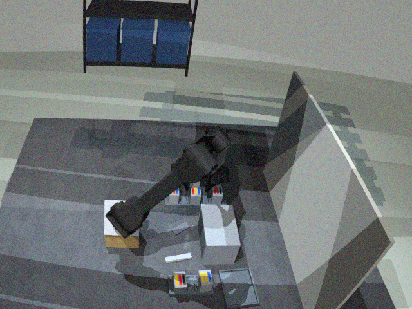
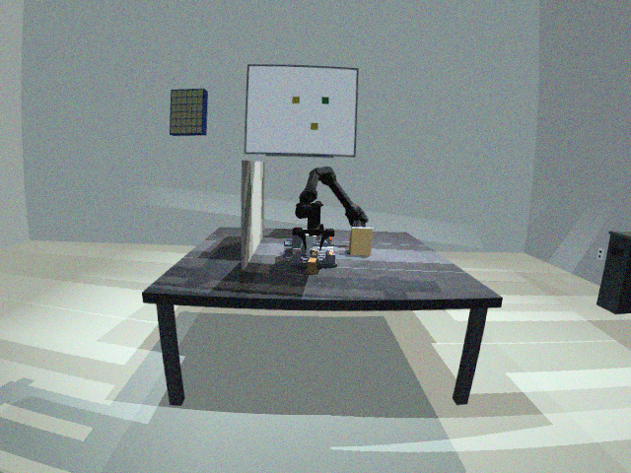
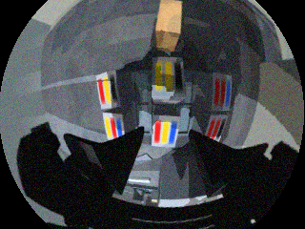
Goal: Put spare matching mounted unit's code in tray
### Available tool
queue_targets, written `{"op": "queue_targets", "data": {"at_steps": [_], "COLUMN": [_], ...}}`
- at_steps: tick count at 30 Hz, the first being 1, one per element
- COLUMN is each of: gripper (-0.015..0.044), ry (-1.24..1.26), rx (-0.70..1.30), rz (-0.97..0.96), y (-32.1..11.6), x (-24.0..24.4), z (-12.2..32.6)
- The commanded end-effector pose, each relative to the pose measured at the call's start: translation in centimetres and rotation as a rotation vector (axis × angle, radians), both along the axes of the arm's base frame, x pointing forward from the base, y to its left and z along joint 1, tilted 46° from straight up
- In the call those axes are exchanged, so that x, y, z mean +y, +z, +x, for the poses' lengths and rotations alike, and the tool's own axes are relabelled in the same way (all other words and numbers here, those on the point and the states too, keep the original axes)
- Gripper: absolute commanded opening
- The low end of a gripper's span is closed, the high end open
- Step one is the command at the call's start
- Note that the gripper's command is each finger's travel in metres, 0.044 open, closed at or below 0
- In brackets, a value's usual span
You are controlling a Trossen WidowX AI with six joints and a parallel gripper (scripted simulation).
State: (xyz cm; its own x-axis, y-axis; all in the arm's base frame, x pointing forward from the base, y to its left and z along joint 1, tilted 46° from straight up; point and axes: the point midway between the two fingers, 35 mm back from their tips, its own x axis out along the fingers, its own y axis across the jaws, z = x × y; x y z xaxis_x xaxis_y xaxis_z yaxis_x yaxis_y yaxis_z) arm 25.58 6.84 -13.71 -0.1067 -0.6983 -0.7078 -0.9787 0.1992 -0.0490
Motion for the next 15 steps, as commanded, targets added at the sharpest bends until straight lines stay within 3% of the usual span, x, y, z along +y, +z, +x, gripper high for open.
{"op": "queue_targets", "data": {"at_steps": [1, 15], "gripper": [0.03, 0.03], "ry": [0.007, 0.007], "rx": [0.008, 0.008], "rz": [-0.004, -0.007], "y": [-0.5, -2.0], "x": [-0.5, -2.2], "z": [-0.2, -0.6]}}
